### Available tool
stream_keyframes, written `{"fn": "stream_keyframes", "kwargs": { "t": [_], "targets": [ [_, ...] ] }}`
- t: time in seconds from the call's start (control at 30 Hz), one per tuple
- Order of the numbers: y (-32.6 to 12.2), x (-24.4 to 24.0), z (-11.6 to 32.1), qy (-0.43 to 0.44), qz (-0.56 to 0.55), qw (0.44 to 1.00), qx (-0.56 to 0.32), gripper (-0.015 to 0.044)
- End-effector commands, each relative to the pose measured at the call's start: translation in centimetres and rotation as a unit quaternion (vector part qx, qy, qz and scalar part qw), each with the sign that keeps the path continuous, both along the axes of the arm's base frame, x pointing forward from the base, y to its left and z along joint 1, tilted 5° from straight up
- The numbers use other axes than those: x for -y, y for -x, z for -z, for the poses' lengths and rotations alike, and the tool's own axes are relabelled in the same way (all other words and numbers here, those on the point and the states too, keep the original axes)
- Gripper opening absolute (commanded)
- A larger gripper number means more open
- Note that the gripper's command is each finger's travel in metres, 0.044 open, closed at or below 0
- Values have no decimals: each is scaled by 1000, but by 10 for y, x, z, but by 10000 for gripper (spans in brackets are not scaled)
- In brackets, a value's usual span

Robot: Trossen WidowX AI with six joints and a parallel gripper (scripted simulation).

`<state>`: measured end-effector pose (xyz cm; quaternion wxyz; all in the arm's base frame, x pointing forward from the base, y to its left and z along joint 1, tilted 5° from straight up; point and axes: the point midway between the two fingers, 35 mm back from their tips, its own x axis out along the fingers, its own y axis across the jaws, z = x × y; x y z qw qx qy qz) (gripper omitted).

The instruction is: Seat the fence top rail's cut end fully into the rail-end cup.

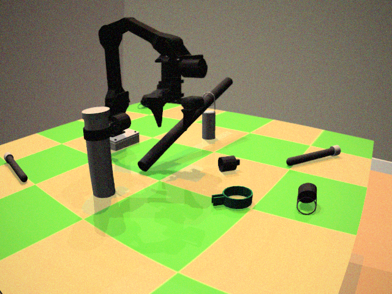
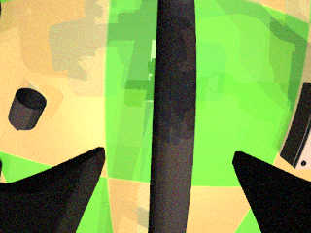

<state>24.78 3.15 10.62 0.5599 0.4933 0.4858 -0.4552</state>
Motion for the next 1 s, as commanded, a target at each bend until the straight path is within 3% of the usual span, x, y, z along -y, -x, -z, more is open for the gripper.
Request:
{"fn": "stream_keyframes", "kwargs": {
  "t": [0.0,0.97],
  "targets": [
    [1,0,9,0,-1,1000,-6,440],
    [-2,2,54,0,-1,1000,-6,440]
  ]
}}
